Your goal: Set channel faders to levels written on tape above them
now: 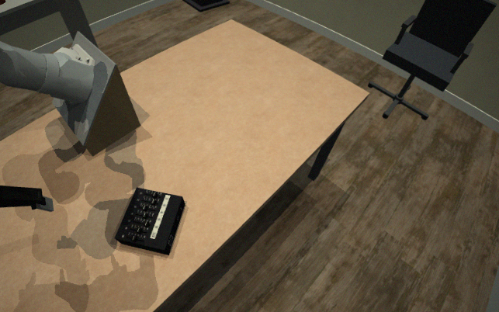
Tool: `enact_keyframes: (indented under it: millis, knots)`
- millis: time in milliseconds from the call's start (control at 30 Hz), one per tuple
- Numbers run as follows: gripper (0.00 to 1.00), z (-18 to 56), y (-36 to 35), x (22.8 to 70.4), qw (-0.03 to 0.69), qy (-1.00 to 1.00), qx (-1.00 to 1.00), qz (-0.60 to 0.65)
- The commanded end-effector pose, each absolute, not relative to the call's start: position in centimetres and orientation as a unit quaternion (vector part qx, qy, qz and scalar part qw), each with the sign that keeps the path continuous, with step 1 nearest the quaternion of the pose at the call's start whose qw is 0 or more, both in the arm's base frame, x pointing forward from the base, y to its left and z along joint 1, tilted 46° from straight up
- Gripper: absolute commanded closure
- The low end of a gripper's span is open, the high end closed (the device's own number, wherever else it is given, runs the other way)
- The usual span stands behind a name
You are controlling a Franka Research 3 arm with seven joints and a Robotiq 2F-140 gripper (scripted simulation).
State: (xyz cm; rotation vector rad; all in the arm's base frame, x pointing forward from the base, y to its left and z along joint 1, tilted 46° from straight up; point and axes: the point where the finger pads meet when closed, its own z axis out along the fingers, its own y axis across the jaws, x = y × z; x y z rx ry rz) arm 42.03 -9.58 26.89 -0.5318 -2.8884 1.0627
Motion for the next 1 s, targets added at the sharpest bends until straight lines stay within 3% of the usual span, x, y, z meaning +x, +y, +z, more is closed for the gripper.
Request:
enact_keyframes:
  millis: [0, 933, 967]
  knots:
    - [0.00, 26.7, -9.3, 43.0, 0.000, -0.926, -0.160, 0.342]
    - [0.00, 24.2, -7.3, 44.8, -0.007, -0.928, -0.120, 0.352]
    - [0.00, 21.8, -5.4, 46.2, -0.012, -0.929, -0.084, 0.359]
